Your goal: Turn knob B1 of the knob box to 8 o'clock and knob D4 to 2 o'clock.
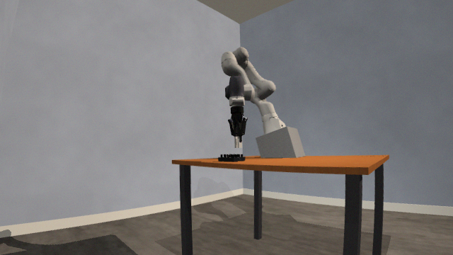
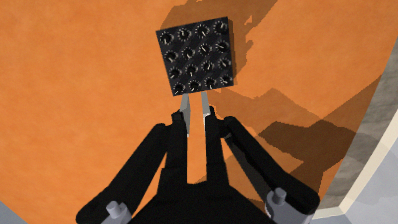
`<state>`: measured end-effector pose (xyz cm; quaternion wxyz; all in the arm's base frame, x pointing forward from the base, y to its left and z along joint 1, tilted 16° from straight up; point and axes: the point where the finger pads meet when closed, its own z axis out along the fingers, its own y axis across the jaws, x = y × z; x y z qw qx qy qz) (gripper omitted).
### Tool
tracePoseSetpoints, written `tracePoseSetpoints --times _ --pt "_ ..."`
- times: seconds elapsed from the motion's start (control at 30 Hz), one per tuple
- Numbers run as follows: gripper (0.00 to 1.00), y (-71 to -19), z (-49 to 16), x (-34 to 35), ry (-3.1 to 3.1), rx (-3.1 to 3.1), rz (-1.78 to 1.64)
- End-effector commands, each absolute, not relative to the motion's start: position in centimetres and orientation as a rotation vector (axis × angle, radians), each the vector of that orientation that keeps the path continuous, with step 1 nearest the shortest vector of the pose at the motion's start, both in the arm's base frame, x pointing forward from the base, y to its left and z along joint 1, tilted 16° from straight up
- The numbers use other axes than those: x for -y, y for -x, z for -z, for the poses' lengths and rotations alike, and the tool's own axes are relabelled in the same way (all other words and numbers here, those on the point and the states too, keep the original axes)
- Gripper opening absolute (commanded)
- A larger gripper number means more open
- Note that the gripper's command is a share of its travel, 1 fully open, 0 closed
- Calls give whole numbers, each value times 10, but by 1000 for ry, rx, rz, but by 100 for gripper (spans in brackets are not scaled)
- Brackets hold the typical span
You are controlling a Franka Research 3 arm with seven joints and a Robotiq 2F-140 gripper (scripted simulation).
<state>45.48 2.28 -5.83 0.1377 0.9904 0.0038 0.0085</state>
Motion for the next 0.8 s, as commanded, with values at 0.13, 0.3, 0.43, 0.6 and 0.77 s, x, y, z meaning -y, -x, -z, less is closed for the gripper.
tracePoseSetpoints --times 0.13,0.3,0.43,0.6,0.77 --pt "12 -455 57 -24 -2850 297 -88" --pt "12 -455 56 -25 -2838 407 -104" --pt "12 -456 56 -25 -2827 488 -116" --pt "12 -456 55 -25 -2809 597 -132" --pt "12 -456 55 -25 -2787 706 -148"
